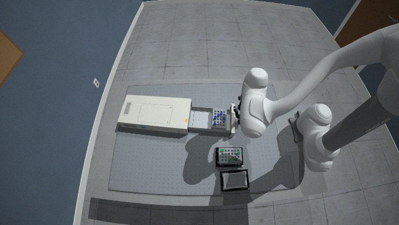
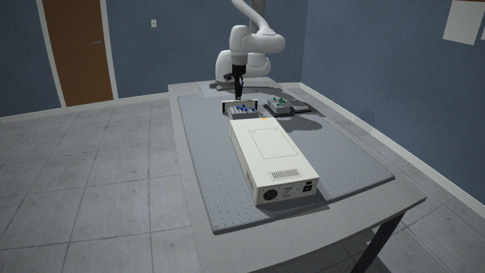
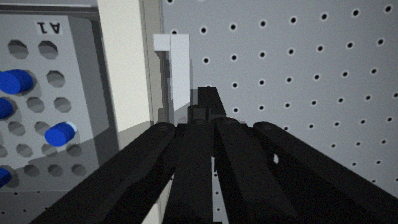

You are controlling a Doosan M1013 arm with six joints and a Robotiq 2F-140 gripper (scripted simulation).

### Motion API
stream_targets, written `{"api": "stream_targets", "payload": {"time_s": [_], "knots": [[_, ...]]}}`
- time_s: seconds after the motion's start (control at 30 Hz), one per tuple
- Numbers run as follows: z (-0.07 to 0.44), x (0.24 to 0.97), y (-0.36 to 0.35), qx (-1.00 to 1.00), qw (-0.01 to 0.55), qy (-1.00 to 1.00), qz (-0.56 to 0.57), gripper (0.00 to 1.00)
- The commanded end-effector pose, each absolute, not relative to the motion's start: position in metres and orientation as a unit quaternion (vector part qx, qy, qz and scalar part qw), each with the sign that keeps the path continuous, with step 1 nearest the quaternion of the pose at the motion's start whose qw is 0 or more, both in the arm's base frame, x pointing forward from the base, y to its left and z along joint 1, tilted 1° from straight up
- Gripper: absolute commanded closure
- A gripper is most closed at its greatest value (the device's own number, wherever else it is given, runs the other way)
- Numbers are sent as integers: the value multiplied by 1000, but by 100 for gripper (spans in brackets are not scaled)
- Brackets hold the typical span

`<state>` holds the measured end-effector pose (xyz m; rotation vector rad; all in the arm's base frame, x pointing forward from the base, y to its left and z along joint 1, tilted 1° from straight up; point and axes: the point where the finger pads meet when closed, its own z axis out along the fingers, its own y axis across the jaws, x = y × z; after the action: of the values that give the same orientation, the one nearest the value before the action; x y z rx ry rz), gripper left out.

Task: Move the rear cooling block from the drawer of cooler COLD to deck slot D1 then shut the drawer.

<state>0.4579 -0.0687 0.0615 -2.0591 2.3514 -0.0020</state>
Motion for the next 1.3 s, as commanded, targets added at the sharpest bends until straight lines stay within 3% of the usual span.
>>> {"api": "stream_targets", "payload": {"time_s": [0.0, 1.27], "knots": [[62, 462, -69, -659, 8, 752, -1, 90], [63, 506, -75, -659, 8, 752, -1, 90]]}}
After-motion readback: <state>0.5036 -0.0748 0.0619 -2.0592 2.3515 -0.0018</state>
